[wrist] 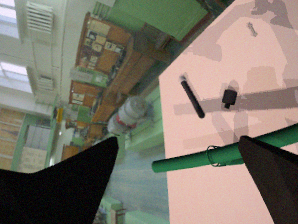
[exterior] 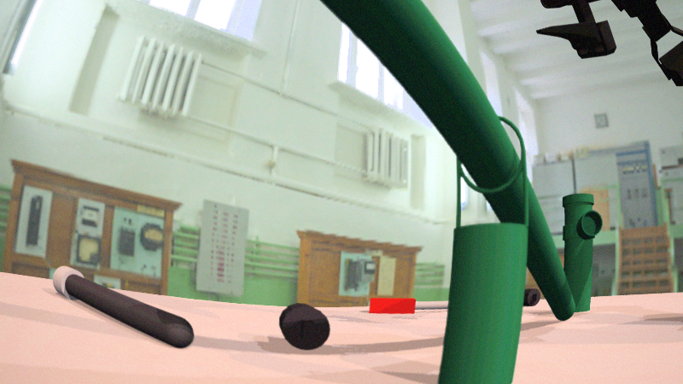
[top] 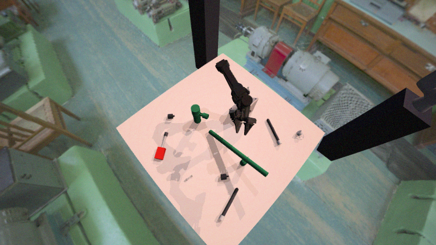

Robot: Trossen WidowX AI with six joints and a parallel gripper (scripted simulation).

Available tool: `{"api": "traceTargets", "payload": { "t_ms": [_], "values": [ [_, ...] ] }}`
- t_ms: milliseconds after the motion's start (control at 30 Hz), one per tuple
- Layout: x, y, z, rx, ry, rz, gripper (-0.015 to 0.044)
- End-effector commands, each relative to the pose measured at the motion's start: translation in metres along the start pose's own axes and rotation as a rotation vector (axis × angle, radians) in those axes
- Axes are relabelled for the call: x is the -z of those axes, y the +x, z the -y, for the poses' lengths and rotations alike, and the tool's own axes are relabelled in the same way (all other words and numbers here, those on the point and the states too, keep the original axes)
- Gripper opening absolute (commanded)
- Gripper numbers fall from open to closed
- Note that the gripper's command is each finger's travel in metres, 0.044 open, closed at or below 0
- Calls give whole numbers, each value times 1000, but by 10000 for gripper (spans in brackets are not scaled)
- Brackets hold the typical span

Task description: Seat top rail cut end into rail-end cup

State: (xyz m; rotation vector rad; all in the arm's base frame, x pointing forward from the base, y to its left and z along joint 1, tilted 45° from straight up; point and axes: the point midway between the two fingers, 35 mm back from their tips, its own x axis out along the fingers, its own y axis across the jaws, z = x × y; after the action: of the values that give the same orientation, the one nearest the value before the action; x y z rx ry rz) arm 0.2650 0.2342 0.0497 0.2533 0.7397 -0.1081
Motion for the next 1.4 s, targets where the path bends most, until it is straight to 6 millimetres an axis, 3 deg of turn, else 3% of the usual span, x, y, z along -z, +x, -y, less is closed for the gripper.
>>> {"api": "traceTargets", "payload": {
  "t_ms": [0,233,700,1067,1367],
  "values": [
    [-27,15,74,342,-352,-65,440],
    [-59,3,150,651,-722,-278,440],
    [-65,-1,157,649,-796,-321,440],
    [-108,-42,207,449,-1444,-600,440],
    [-127,-83,249,254,-1985,-743,440]
  ]
}}
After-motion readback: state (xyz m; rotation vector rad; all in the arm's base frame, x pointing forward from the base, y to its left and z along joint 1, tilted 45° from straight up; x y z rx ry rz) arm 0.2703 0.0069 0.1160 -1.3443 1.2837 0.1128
